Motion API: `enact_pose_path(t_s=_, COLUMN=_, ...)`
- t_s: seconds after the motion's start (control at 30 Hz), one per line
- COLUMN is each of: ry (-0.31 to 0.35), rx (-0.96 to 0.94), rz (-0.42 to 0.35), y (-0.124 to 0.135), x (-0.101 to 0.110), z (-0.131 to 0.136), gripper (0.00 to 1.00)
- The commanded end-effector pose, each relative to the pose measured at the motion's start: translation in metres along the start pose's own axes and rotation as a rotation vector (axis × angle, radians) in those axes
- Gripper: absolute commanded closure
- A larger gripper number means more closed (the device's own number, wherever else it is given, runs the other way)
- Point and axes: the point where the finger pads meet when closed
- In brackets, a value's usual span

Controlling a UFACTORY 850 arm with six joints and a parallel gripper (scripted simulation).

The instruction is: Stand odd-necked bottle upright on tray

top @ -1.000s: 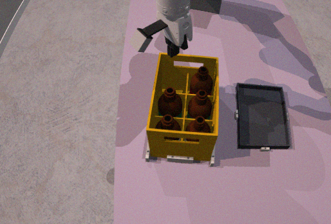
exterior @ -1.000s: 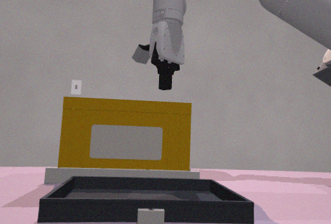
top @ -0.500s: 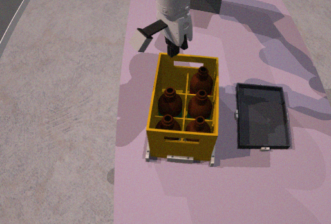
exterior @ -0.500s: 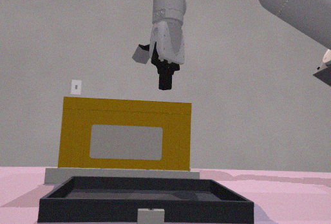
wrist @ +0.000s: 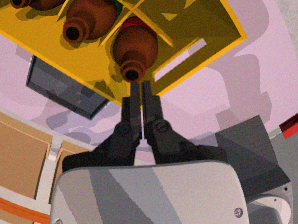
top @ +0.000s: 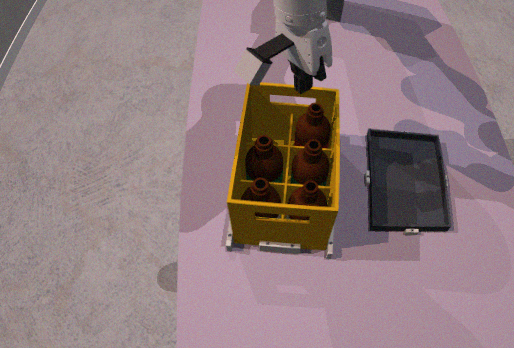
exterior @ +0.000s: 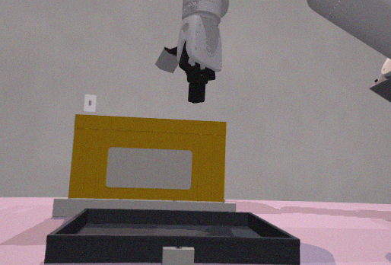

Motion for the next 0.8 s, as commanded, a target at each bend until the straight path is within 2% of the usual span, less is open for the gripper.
enact_pose_path(t_s=0.0, ry=0.061, rx=0.009, rz=0.041, y=0.0254, x=-0.0007, z=-0.0106, gripper=1.00)
enact_pose_path(t_s=0.3, ry=0.063, rx=0.010, rz=0.041, y=0.0265, x=-0.0005, z=-0.0107, gripper=1.00)
enact_pose_path(t_s=0.33, ry=0.063, rx=0.010, rz=0.041, y=0.0265, x=-0.0005, z=-0.0107, gripper=0.35)
enact_pose_path(t_s=0.77, ry=0.063, rx=0.010, rz=0.041, y=0.0265, x=-0.0005, z=-0.0107, gripper=0.35)
Point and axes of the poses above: the point where the finger pads meet when closed, its own x axis back along the fingers, its own z axis across the jaws, y = z × x, and after that the axes turned 9 degrees about -x, right-handed
